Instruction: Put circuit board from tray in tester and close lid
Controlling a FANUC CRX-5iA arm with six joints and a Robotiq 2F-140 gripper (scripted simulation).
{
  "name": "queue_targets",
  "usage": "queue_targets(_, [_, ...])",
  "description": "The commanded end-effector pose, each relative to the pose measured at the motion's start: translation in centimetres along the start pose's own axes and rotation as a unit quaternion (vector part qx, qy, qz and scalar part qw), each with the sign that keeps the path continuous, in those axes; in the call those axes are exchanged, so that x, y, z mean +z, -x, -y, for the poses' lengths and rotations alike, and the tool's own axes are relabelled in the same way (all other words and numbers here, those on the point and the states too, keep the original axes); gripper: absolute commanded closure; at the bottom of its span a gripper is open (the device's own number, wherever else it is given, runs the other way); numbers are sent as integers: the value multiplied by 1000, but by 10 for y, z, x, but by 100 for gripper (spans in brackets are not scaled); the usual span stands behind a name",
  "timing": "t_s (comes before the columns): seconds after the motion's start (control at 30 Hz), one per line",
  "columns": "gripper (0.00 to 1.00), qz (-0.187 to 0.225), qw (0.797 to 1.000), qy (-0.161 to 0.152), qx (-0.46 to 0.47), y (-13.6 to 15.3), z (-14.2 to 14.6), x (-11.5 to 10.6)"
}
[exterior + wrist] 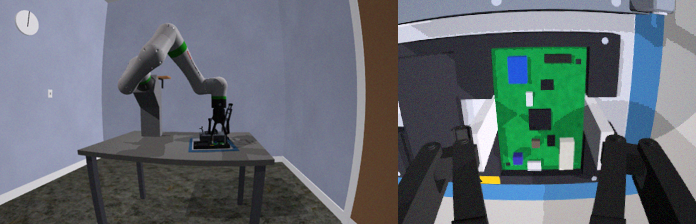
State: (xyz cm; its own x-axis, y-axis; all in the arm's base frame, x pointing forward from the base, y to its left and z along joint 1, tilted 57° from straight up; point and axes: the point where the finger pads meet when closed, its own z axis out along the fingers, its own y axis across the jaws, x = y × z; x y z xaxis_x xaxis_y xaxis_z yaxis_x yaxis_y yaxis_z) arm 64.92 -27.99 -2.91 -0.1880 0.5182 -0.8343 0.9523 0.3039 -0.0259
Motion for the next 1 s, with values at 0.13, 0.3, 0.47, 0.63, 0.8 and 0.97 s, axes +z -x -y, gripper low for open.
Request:
queue_targets(0.13, [53,0,1000,0,0,0,0,0])
queue_targets(0.3, [53,0,1000,0,0,0,0,0])
queue_targets(0.47, [54,0,1000,0,0,0,0,0])
queue_targets(0.63, [54,0,1000,0,0,0,0,0])
queue_targets(0.8, [54,0,1000,0,0,0,0,0])
queue_targets(0.97, [54,0,1000,0,0,0,0,0])
